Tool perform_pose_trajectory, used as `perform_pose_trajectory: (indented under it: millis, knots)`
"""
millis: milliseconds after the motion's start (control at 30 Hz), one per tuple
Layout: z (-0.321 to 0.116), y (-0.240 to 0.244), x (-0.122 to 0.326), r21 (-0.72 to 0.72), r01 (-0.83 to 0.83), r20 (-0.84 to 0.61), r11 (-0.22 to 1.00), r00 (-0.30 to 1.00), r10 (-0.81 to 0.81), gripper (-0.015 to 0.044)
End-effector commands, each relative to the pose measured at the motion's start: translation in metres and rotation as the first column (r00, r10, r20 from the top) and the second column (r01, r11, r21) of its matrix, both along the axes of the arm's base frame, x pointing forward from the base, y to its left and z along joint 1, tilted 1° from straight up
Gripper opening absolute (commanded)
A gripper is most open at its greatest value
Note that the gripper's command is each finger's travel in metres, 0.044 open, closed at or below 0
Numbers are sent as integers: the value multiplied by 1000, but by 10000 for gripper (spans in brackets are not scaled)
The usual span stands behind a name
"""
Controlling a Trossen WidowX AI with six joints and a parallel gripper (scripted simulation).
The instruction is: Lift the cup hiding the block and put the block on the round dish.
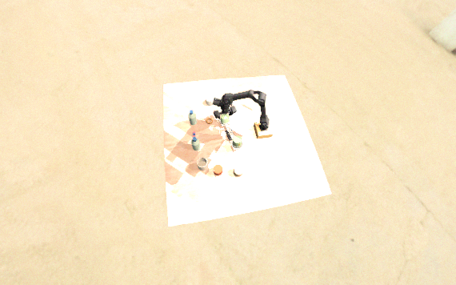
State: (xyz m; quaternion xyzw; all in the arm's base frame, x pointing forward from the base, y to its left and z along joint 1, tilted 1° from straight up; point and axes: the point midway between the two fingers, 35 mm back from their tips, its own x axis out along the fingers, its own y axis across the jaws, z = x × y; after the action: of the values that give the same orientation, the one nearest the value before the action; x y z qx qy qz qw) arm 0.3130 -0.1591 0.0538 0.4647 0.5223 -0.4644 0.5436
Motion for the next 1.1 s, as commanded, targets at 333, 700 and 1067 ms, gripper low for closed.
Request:
perform_pose_trajectory:
  millis: [333, 700, 1067]
  knots:
    - [-30, 1, -5, 7, 3, -22, 1000, 1000, -3, 440]
    - [-32, 1, -5, 7, 3, -22, 1000, 1000, -3, 413]
    - [-32, 1, -5, 7, 3, -22, 1000, 1000, -3, 340]
